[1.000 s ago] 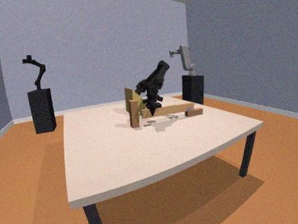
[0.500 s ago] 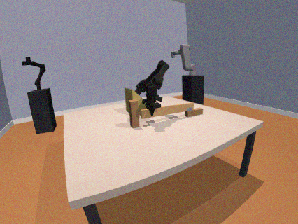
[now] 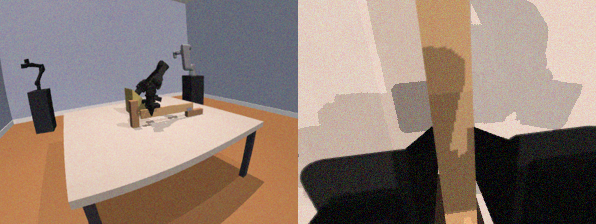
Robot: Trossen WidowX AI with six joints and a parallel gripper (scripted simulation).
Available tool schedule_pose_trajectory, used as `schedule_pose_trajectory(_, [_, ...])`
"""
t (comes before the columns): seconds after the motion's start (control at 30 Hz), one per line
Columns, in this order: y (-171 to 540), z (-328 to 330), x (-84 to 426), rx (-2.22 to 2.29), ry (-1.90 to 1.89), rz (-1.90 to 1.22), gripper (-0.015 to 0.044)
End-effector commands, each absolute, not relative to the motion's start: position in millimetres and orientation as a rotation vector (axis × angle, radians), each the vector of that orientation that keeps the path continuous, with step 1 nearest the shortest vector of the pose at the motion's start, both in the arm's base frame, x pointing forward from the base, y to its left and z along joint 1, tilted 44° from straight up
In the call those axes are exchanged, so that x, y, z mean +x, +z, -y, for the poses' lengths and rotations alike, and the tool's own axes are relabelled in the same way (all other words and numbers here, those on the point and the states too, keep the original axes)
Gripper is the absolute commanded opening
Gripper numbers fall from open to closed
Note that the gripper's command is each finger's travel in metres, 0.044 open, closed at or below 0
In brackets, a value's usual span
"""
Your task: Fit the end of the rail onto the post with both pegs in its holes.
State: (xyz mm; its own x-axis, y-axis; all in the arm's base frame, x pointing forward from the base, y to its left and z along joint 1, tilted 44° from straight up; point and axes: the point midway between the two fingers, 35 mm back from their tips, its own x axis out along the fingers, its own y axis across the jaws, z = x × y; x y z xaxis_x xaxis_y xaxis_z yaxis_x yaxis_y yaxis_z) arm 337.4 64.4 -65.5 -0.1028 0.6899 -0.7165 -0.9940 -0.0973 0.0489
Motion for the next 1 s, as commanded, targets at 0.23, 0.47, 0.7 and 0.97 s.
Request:
schedule_pose_trajectory(0.23, [-67.2,-57.8,341.2,-0.640,1.576,-0.640,0.0000])
schedule_pose_trajectory(0.47, [-68.2,-55.9,341.4,-0.640,1.576,-0.640,0.0000])
schedule_pose_trajectory(0.7, [-69.3,-54.0,341.6,-0.640,1.576,-0.640,0.0000])
schedule_pose_trajectory(0.97, [-71.0,-52.3,341.7,-0.640,1.576,-0.640,0.0000])
